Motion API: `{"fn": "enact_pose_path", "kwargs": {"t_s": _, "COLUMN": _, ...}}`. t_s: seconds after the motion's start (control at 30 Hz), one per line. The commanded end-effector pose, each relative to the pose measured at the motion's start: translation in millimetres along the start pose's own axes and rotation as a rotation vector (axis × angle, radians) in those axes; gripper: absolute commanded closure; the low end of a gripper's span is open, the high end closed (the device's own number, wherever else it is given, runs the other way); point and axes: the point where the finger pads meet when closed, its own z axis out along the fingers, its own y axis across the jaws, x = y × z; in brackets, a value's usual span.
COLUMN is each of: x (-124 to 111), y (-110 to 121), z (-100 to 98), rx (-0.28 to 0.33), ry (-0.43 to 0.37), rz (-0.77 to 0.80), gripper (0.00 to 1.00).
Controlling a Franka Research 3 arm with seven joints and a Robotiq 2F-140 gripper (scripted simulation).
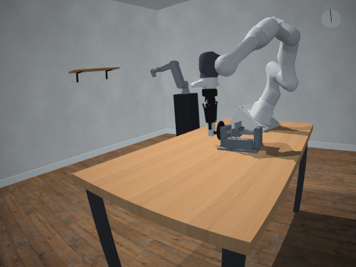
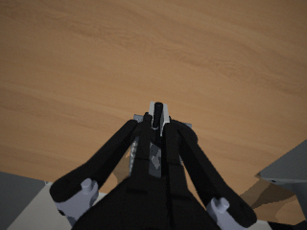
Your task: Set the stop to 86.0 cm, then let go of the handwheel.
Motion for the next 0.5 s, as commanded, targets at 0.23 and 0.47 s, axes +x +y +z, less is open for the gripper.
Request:
{"fn": "enact_pose_path", "kwargs": {"t_s": 0.23, "x": 0, "y": 9, "z": 20.8, "rx": -0.002, "ry": 0.000, "rz": -0.005, "gripper": 0.96}}
{"fn": "enact_pose_path", "kwargs": {"t_s": 0.47, "x": 0, "y": 16, "z": 26.7, "rx": -0.002, "ry": 0.000, "rz": -0.005, "gripper": 0.96}}
